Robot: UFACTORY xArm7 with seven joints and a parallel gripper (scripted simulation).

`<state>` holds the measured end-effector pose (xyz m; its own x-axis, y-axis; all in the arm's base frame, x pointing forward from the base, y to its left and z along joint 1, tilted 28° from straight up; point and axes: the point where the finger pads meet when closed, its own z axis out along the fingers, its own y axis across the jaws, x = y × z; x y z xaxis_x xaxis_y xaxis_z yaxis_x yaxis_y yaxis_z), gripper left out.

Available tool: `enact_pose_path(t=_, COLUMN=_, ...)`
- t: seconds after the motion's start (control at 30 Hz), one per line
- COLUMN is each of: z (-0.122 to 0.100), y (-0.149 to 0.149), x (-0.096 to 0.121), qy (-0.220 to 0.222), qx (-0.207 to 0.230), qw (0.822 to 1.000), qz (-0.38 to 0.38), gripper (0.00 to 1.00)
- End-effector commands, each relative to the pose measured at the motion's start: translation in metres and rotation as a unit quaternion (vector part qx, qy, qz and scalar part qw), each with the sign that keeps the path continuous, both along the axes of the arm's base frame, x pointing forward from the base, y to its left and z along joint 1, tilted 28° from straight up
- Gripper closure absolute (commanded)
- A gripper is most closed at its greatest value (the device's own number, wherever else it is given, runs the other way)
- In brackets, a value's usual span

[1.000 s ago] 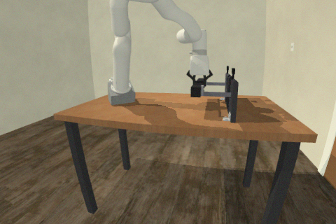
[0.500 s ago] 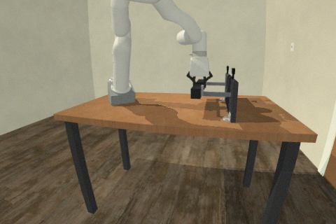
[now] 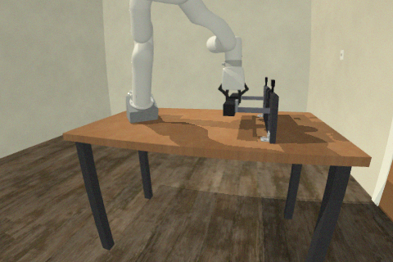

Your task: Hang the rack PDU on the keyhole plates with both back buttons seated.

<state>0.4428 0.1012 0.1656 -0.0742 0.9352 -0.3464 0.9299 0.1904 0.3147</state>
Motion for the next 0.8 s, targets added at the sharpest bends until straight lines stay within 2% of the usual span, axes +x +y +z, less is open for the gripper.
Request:
enact_pose_path(t=0.0, z=0.0015, y=0.0014, x=0.0008, qy=-0.002, qx=0.001, qw=1.000, qz=0.001, gripper=1.00)
enact_pose_path(t=0.23, z=0.0015, y=0.0014, x=0.0008, qy=-0.002, qx=0.001, qw=1.000, qz=0.001, gripper=1.00)
enact_pose_path(t=0.27, z=0.0015, y=0.0014, x=0.0008, qy=-0.002, qx=0.001, qw=1.000, qz=0.001, gripper=0.00)
enact_pose_path(t=0.77, z=0.0015, y=0.0014, x=0.0008, qy=-0.002, qx=0.001, qw=1.000, qz=0.001, gripper=0.00)
